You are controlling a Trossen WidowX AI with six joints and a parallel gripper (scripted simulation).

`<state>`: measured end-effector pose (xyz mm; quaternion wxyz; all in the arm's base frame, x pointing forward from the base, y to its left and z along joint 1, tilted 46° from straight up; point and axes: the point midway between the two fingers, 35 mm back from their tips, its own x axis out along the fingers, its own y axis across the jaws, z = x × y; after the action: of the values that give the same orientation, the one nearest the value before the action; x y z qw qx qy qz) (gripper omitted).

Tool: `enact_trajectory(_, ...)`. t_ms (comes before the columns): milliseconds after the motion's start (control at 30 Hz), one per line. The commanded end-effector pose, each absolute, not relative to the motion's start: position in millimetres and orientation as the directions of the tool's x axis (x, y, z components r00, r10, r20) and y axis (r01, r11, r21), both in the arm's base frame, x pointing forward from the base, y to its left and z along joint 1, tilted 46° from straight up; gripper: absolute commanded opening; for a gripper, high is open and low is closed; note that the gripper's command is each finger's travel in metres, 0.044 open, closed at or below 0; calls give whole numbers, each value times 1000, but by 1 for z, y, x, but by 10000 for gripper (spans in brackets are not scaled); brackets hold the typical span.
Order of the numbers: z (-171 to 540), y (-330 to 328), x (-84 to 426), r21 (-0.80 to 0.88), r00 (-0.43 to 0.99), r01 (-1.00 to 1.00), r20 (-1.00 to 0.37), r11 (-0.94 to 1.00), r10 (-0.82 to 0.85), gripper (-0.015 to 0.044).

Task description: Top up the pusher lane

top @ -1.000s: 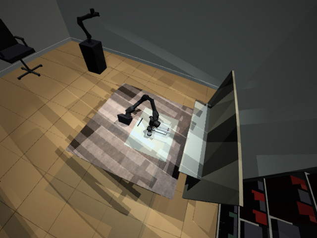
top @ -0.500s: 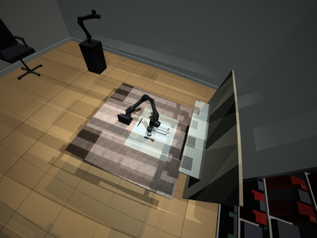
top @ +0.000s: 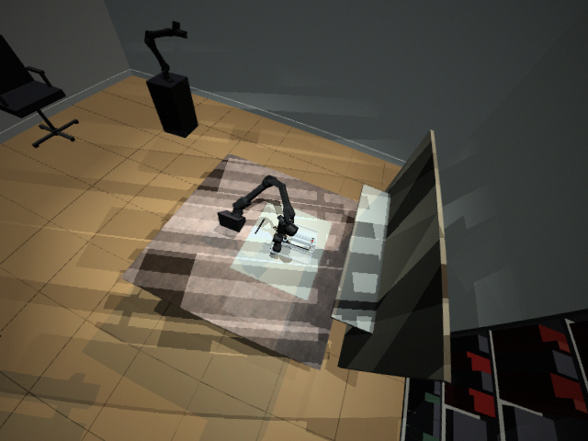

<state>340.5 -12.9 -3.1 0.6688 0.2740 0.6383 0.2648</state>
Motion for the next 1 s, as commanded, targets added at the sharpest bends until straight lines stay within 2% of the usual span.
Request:
enact_trajectory(0, -3, -12, 346, 708, 65, -15, -704, 706, 708, 0)
enact_trajectory(967, -11, -4, 345, 709, 65, -15, -703, 705, 708, 0)
